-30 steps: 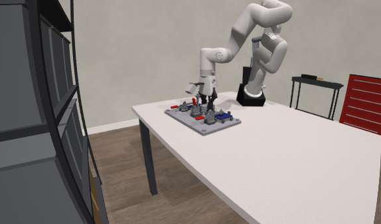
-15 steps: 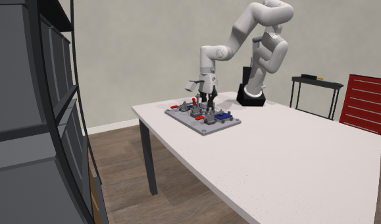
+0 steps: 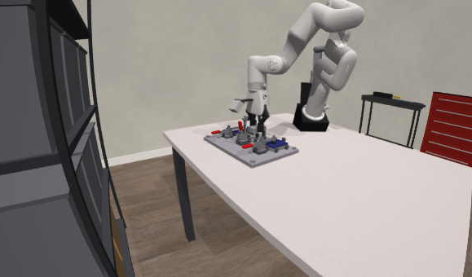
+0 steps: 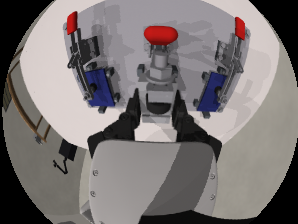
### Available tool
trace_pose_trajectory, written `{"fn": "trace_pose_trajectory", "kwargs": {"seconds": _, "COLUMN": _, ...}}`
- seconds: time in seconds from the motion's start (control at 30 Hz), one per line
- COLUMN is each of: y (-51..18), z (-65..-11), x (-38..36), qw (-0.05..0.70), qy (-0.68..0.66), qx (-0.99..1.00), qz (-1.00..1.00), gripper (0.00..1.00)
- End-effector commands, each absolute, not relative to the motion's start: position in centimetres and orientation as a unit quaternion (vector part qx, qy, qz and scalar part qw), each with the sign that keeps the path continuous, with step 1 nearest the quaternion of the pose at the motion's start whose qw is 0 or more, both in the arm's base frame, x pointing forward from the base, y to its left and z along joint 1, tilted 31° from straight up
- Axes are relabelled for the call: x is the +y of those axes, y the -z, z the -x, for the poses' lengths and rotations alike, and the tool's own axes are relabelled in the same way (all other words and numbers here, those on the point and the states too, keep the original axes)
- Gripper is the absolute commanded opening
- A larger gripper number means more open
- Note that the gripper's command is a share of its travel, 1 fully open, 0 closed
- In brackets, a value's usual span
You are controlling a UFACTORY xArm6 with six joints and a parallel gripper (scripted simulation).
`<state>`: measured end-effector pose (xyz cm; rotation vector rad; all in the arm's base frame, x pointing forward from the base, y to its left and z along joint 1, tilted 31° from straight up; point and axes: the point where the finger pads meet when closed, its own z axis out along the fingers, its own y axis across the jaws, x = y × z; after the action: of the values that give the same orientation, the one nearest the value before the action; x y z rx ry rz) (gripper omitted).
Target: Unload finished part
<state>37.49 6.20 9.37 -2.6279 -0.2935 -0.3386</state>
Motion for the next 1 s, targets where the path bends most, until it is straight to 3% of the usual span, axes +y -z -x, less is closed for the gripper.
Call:
{"fn": "trace_pose_trajectory", "kwargs": {"seconds": 0.0, "y": -9.7, "z": -37.5, "x": 6.0, "qw": 0.235, "qy": 0.125, "qx": -0.107, "qz": 0.958, "gripper": 0.0}}
{"fn": "trace_pose_trajectory", "kwargs": {"seconds": 0.97, "y": -12.1, "z": -36.2, "x": 4.4, "qw": 0.235, "qy": 0.125, "qx": -0.107, "qz": 0.958, "gripper": 0.0}}
